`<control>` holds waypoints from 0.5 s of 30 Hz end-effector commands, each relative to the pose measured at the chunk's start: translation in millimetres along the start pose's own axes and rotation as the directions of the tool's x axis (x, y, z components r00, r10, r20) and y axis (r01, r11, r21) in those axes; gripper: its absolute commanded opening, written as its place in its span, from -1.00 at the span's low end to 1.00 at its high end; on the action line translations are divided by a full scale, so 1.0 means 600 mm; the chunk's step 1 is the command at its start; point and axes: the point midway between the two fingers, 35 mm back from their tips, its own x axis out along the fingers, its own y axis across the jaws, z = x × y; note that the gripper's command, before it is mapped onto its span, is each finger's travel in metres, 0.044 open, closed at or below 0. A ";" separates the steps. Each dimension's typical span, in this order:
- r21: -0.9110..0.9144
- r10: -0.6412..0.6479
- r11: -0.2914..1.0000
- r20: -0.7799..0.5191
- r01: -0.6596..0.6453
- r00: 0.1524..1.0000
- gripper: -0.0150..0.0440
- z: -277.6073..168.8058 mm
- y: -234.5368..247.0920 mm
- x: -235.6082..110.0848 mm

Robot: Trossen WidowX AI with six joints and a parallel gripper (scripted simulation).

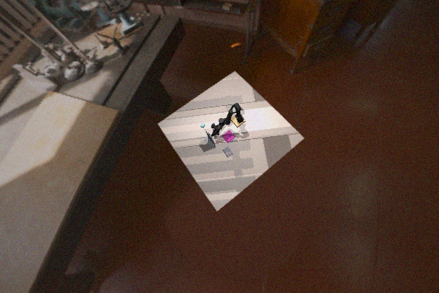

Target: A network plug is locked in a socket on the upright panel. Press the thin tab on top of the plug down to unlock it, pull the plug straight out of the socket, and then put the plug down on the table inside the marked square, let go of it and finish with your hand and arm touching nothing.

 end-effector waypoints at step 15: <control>0.005 -0.002 1.000 0.003 0.002 1.000 -0.49 -0.004 -0.001 -0.014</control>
